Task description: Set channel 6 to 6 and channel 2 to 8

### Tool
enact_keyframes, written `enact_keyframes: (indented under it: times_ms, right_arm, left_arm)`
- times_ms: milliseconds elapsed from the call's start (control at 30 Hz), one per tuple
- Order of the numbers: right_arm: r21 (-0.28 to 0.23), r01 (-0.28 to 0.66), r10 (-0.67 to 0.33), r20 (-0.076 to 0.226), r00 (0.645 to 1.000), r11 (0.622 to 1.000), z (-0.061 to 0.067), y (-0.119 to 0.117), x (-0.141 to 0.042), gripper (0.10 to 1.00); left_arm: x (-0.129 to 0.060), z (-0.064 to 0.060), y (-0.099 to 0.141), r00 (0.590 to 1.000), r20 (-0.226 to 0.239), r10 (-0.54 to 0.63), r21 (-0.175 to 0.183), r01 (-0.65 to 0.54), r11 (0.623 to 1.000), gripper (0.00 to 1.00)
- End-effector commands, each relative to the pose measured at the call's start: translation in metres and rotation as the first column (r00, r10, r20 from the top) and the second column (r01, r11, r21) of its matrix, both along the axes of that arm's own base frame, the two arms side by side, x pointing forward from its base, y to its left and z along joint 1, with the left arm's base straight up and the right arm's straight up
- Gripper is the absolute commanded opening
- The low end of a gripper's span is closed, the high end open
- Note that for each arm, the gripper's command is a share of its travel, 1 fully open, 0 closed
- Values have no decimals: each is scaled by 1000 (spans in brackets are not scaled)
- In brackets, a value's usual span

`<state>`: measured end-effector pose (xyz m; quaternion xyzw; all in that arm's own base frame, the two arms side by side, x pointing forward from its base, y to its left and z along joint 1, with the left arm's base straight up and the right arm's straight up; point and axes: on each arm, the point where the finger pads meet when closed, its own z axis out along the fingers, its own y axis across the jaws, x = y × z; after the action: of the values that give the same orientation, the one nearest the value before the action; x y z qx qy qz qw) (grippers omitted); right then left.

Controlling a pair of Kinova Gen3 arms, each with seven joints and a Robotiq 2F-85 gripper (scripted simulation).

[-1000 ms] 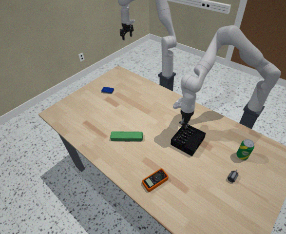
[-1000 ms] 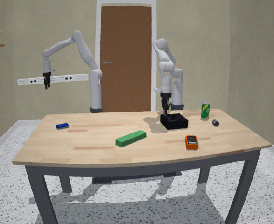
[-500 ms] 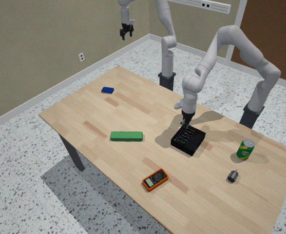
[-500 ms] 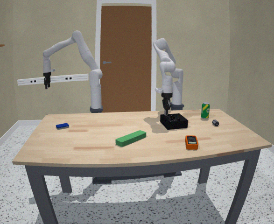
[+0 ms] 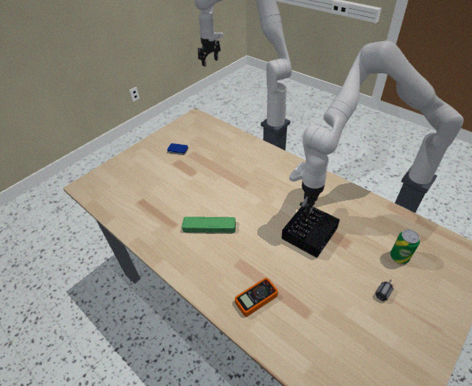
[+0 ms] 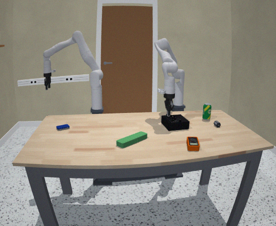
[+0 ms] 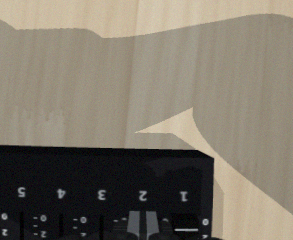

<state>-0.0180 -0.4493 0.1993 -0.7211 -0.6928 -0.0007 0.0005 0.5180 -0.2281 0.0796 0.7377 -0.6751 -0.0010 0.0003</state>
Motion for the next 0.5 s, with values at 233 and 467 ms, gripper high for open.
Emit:
enact_keyframes:
  times_ms: [233, 467]
  right_arm:
    - [-2, 0, 0, 0, 1000, 1000, 1, 0, 0, 1000]
    - [-2, 0, 0, 0, 1000, 1000, 1, 0, 0, 1000]
  left_arm:
    - [0, 1, 4, 1000, 2, 0, -1, 0, 1000, 99]
    - [0, 1, 8, 1000, 2, 0, -1, 0, 1000, 99]
